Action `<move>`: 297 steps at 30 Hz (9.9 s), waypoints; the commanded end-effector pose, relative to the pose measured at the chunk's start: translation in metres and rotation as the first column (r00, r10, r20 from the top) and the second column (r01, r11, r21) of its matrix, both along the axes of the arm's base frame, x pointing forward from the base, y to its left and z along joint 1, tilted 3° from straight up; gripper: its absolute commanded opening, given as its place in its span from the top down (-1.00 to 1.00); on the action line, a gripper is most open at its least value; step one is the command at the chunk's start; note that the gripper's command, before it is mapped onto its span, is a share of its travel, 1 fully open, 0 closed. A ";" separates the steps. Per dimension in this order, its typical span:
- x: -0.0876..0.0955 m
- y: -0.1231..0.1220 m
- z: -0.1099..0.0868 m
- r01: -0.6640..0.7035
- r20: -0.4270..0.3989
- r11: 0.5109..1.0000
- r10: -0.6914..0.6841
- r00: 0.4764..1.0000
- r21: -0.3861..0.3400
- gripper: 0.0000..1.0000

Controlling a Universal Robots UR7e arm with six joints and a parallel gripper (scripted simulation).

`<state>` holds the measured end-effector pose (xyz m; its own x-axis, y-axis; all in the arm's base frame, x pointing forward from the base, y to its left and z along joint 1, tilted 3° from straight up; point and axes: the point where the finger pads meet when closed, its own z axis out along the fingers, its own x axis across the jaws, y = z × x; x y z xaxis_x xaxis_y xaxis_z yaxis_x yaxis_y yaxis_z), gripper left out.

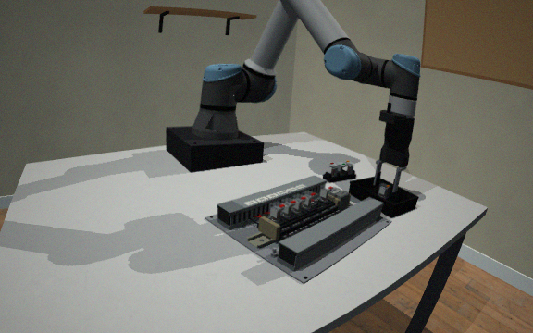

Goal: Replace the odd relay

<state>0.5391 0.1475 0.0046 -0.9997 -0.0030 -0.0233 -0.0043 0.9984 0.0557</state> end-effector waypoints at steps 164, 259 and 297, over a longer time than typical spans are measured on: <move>-0.176 0.047 0.101 0.242 -0.013 0.970 -0.242 0.970 0.005 -1.00; -0.182 -0.002 0.074 0.243 -0.013 0.970 -0.242 0.970 0.004 -1.00; -0.181 0.006 0.079 0.015 0.001 1.000 -0.015 1.000 0.001 -1.00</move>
<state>0.3576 0.1534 0.0827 -0.9986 0.0484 -0.0215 0.0472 0.9974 0.0538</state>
